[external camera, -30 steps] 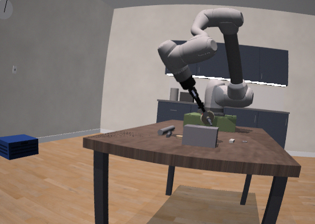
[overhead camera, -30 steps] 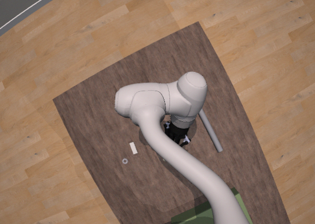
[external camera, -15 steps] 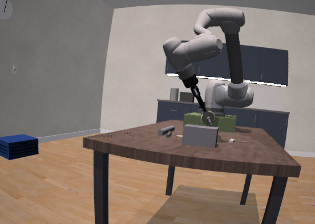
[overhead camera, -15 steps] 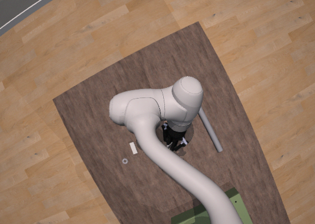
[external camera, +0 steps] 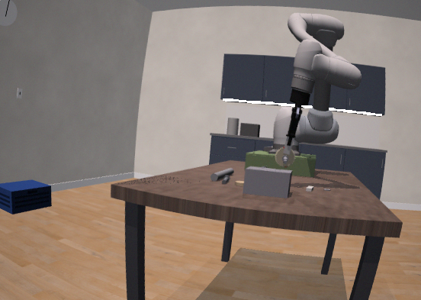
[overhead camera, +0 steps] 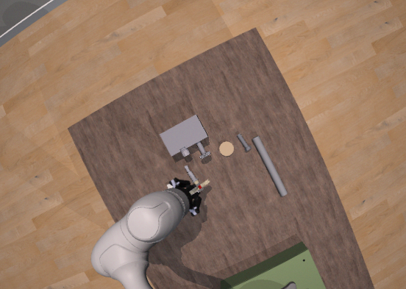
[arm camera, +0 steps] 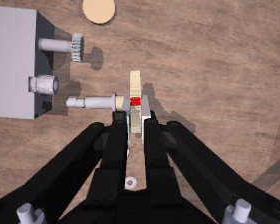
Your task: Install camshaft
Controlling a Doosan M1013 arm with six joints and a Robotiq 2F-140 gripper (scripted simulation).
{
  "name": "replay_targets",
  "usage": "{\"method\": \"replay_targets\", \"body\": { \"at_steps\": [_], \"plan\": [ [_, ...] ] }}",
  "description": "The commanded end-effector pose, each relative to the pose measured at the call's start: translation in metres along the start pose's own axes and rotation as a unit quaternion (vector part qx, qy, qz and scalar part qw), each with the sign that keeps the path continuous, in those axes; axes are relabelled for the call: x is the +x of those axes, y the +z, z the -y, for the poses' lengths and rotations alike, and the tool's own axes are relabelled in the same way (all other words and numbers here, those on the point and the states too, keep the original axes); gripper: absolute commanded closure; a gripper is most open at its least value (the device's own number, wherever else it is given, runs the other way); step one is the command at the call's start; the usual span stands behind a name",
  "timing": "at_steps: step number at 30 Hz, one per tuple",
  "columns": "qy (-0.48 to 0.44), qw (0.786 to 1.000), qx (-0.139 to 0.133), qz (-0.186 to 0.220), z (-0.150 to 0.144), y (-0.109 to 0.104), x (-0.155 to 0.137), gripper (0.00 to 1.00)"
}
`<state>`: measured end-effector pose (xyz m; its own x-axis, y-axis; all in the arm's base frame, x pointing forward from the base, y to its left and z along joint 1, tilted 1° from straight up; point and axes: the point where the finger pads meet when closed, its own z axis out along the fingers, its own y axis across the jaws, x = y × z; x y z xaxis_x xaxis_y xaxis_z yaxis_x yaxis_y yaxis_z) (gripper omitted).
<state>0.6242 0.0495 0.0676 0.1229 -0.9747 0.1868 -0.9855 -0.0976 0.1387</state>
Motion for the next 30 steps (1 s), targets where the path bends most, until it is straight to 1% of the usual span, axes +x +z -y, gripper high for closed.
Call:
{"method": "replay_targets", "body": {
  "at_steps": [1,5,6,15,22,29,30],
  "plan": [
    [0.045,0.99,0.021,-0.13,0.006,-0.002,-0.006,0.95],
    [0.076,0.971,0.045,-0.221,0.011,-0.005,-0.011,0.95],
    [0.081,0.967,0.048,-0.238,0.011,-0.006,-0.011,0.95],
    [0.081,0.967,0.047,-0.238,0.011,-0.005,-0.011,0.95],
    [0.081,0.967,0.039,-0.239,0.011,-0.001,-0.012,0.95],
    [0.081,0.967,0.039,-0.239,0.013,0.017,-0.015,0.95],
    [0.081,0.967,0.039,-0.239,0.013,0.017,-0.015,0.95]
  ]
}}
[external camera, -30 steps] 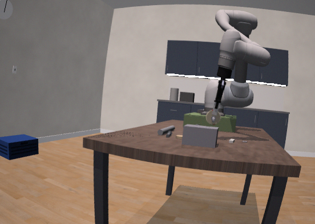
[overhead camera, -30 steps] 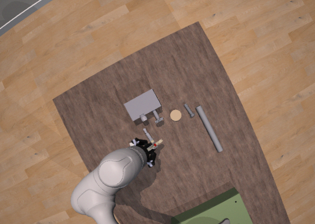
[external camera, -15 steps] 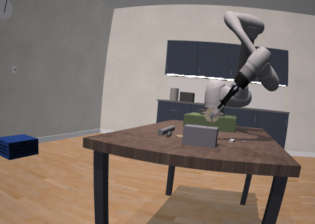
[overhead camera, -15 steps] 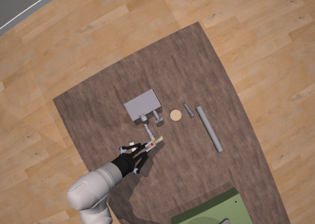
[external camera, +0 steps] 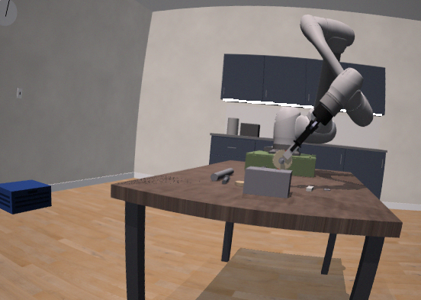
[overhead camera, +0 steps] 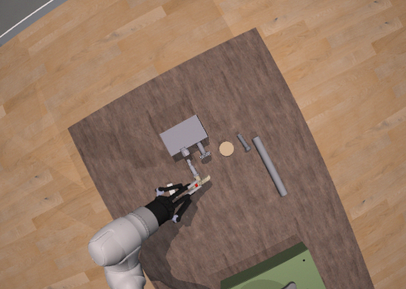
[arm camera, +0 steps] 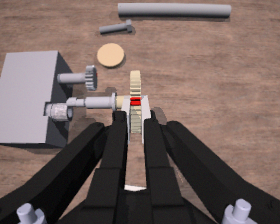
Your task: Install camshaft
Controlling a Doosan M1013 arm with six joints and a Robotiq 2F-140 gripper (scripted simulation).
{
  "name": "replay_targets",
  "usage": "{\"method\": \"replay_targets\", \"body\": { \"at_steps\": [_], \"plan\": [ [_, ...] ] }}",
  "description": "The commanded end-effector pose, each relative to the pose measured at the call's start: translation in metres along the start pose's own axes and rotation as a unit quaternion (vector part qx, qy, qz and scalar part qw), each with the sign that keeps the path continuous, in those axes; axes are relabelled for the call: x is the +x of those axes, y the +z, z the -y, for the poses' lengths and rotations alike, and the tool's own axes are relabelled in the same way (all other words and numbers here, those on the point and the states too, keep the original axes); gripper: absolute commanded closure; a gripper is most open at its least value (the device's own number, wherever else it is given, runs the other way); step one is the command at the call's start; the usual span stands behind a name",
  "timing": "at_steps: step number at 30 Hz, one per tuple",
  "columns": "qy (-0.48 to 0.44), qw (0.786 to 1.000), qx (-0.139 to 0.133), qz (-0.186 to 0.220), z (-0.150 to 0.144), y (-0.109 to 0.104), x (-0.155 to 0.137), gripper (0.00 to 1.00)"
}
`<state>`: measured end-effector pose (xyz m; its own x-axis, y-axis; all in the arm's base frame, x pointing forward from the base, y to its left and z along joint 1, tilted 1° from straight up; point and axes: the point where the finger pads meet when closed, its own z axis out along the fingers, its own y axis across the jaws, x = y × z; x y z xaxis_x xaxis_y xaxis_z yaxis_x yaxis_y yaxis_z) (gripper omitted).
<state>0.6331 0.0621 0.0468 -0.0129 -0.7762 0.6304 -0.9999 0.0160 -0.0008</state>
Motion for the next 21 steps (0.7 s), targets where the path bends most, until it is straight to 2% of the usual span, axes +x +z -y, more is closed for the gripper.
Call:
{"method": "replay_targets", "body": {
  "at_steps": [1,13,21],
  "plan": [
    [0.0,1.0,0.0,0.0,0.0,0.001,-0.001,0.95],
    [0.0,1.0,0.0,0.0,-0.002,0.026,-0.02,0.95],
    [0.0,1.0,0.0,0.0,-0.002,0.033,-0.025,0.95]
  ]
}}
